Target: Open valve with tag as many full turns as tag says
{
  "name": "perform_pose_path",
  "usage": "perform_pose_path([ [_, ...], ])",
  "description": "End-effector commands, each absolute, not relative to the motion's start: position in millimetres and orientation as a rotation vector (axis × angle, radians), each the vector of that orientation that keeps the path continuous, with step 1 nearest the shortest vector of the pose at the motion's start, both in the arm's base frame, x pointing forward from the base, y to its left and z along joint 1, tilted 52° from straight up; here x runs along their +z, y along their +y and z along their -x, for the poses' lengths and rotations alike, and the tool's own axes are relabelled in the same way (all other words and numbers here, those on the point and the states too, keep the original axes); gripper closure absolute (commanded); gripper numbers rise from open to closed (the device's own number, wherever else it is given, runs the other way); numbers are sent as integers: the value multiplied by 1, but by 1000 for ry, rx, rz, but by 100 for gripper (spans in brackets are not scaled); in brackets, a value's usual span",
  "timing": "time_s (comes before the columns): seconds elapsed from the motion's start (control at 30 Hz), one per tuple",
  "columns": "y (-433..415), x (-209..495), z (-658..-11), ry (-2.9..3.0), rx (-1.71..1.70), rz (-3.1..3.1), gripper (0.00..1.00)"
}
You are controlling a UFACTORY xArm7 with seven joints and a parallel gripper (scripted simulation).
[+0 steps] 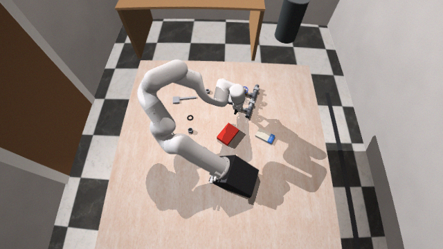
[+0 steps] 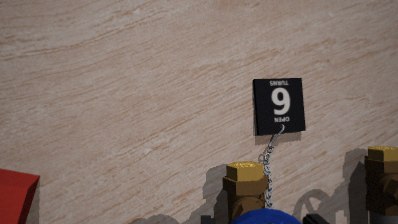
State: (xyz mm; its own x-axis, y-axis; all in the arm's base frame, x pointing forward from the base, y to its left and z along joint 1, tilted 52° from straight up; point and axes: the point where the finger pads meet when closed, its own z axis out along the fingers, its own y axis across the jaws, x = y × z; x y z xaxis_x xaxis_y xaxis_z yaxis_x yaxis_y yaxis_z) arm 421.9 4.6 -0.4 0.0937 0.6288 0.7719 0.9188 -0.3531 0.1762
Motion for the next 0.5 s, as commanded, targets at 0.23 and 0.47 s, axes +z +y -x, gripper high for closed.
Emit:
perform_pose_path([
  [0.23, 3, 0, -423, -1798, -1296, 1879, 100],
  [0.47, 3, 0, -423, -1799, -1296, 1879, 0],
])
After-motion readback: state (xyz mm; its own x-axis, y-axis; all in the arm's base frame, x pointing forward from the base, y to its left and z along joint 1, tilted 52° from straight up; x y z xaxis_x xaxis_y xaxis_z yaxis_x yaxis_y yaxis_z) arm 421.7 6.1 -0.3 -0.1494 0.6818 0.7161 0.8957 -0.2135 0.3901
